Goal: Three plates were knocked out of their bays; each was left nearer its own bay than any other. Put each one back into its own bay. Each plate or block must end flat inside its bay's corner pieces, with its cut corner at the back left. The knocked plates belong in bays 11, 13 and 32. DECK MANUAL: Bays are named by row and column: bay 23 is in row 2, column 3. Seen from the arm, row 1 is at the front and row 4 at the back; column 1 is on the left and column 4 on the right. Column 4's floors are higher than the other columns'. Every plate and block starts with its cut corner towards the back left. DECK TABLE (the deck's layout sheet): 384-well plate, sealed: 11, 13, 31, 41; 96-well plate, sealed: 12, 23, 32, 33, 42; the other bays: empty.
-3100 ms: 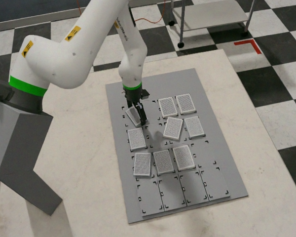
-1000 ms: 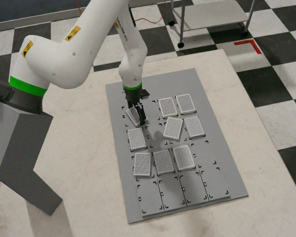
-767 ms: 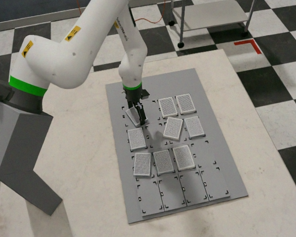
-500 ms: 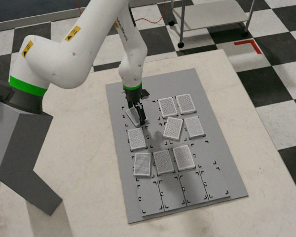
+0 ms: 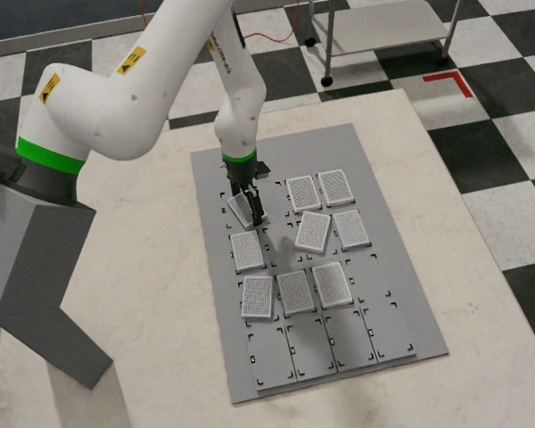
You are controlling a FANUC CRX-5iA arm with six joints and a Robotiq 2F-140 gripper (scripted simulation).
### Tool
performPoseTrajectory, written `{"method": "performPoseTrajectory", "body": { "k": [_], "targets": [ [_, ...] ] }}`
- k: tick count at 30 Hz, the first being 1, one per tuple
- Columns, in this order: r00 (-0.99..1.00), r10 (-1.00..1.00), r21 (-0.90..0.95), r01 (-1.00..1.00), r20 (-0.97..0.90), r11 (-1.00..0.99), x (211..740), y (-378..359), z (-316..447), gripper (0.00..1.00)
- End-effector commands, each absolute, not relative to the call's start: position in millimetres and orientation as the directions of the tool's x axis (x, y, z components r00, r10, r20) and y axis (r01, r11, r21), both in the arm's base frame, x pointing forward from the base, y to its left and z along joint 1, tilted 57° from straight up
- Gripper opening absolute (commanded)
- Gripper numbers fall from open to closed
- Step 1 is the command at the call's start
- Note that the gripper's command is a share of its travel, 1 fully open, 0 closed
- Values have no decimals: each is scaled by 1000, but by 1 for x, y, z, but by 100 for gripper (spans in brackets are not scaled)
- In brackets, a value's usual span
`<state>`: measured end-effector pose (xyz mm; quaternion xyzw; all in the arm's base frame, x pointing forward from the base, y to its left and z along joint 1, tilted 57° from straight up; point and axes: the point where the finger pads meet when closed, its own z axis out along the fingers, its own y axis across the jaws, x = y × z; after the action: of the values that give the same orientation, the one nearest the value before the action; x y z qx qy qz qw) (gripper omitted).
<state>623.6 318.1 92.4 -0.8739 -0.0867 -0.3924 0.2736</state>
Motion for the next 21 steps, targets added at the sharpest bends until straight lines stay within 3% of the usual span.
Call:
{"method": "performPoseTrajectory", "body": {
  "k": [1, 16, 17, 21],
  "targets": [
    [676, -64, -410, 366, 734, -835, 624, 318, 93, 87],
    [676, -64, -410, 366, 734, -835, 624, 317, 93, 86],
    [676, -64, -410, 366, 734, -835, 624, 317, 93, 10],
    [676, -64, -410, 366, 734, -835, 624, 317, 93, 10]
  ]
}}
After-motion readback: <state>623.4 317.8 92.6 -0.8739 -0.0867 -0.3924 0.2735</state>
